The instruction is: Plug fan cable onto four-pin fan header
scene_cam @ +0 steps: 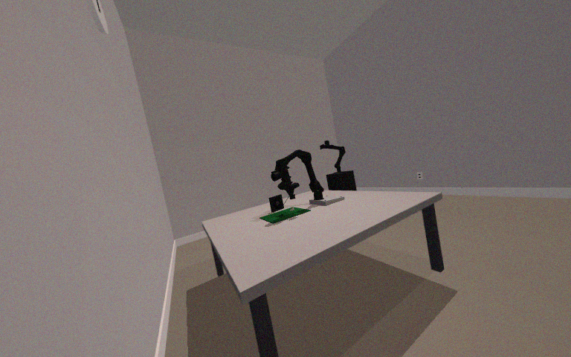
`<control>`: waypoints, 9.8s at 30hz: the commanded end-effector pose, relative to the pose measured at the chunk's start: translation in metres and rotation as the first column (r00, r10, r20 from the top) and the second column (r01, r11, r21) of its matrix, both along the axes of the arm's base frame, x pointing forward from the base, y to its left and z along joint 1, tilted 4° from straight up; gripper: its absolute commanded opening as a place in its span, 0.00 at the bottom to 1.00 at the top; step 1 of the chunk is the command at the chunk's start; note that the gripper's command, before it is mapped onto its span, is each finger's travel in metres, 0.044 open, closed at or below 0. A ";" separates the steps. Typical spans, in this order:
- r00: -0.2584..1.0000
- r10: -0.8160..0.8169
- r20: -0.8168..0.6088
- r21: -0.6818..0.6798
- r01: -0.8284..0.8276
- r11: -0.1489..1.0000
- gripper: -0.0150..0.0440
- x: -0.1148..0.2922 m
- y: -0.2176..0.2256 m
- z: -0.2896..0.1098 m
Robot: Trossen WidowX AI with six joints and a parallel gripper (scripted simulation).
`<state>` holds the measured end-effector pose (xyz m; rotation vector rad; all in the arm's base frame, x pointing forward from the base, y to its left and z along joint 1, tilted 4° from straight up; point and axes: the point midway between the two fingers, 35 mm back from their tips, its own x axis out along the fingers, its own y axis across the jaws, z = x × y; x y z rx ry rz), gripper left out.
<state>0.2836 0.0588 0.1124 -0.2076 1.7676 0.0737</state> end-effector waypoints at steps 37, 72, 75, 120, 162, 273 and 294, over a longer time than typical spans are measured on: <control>0.428 -0.884 0.190 0.058 0.893 0.445 0.25 0.059 -0.039 0.000; 0.387 -0.670 0.634 -0.036 0.880 0.474 0.25 0.059 -0.041 -0.040; 0.376 -0.643 0.667 -0.036 0.878 0.477 0.25 0.058 -0.040 -0.042; 0.035 -0.197 0.980 0.087 0.812 0.578 0.25 0.046 -0.020 -0.038; -0.091 -0.101 0.991 0.135 0.768 0.626 0.25 0.038 -0.011 -0.023; -0.086 -0.099 0.991 0.130 0.768 0.627 0.25 0.030 -0.005 -0.091; -0.086 -0.099 0.991 0.130 0.768 0.627 0.25 0.029 -0.005 -0.103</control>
